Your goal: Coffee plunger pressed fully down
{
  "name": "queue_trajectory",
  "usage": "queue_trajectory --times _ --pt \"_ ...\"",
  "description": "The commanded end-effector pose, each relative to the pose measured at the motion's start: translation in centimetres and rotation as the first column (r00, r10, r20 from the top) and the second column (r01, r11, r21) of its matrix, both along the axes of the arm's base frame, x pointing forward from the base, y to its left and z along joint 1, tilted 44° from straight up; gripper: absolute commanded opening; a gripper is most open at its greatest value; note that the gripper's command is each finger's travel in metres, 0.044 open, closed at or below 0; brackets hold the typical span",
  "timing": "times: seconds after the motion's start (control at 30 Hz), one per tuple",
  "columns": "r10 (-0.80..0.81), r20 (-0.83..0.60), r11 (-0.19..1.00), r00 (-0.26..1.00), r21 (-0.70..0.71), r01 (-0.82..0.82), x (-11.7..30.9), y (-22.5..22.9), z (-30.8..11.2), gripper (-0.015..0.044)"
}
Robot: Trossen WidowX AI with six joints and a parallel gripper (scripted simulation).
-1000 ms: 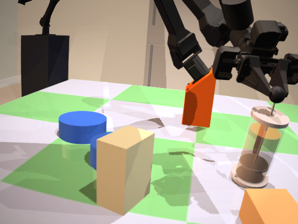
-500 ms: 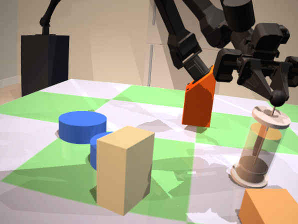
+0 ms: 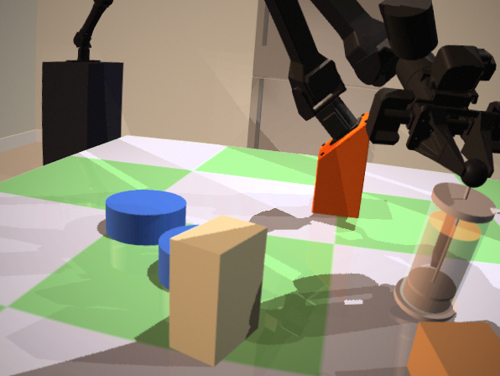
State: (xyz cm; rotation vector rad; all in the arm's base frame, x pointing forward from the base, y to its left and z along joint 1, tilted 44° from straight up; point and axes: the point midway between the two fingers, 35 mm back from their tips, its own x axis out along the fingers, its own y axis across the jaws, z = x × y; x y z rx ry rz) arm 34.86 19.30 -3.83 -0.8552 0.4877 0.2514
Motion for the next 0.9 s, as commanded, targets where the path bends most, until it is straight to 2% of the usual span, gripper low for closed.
queue_trajectory --times 0.0,0.5,0.87 --pt "-0.005 -0.007 1.0 1.0 -0.012 0.005 0.08 -0.25 -0.29 0.012" --pt "0.0 0.0 1.0 1.0 -0.001 0.0 0.1 0.05 -0.04 0.012" --pt "0.0 0.0 1.0 1.0 -0.001 0.0 0.1 0.05 -0.04 0.0409"
